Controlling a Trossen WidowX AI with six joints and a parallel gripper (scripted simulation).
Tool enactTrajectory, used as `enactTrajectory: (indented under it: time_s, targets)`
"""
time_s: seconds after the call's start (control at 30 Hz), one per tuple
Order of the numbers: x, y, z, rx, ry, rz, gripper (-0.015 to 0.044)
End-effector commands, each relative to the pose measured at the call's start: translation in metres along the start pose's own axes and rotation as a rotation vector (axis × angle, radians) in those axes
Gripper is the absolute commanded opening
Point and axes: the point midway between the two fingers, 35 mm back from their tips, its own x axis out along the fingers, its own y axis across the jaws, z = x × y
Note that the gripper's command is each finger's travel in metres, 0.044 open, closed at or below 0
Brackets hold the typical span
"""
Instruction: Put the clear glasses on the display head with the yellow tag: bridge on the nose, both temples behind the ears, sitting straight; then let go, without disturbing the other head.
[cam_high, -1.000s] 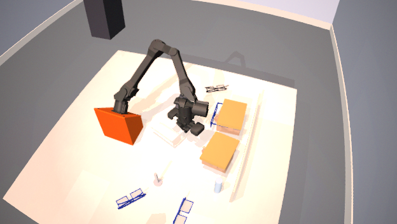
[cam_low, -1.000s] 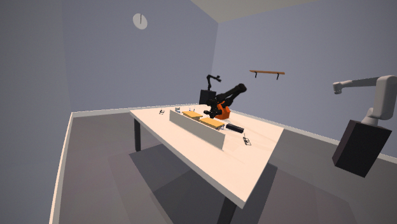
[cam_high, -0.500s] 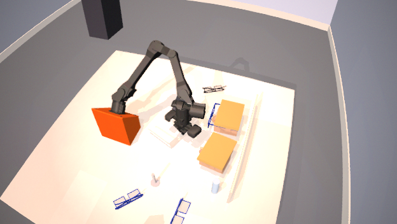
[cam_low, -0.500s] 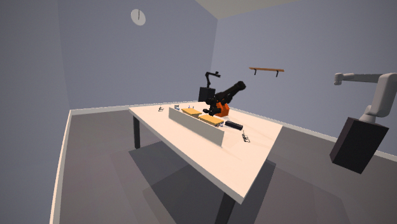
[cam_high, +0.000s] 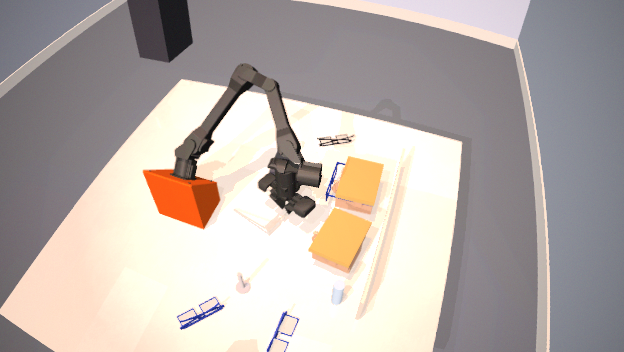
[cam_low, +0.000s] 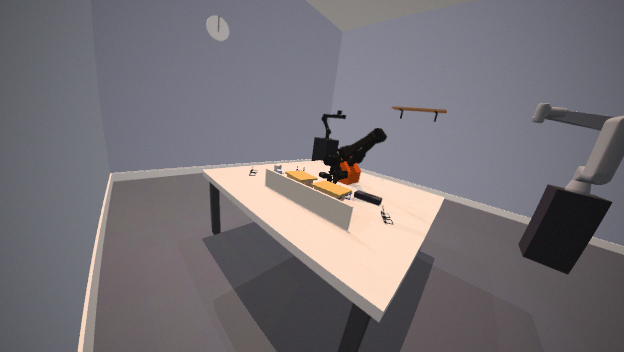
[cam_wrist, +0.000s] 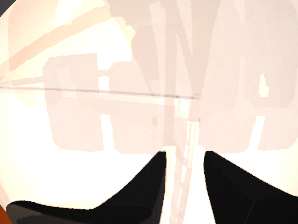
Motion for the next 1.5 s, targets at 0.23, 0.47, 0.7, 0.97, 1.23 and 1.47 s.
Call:
enactTrajectory:
  time_s: [0.23,0.47,0.7,0.97,1.23,1.47]
  targets:
    - [-0.003,0.005,0.000,0.002,-0.001,0.003,0.0107]
    - [-0.006,0.009,-0.001,0.004,-0.001,0.005,0.0107]
    - [-0.008,0.013,-0.001,0.006,-0.002,0.007,0.0107]
    - [-0.016,0.012,-0.001,0.006,-0.001,0.007,0.0107]
    - [-0.057,0.002,-0.001,0.006,0.000,0.006,0.0107]
    - [-0.052,0.001,-0.003,0.012,0.001,-0.002,0.0200]
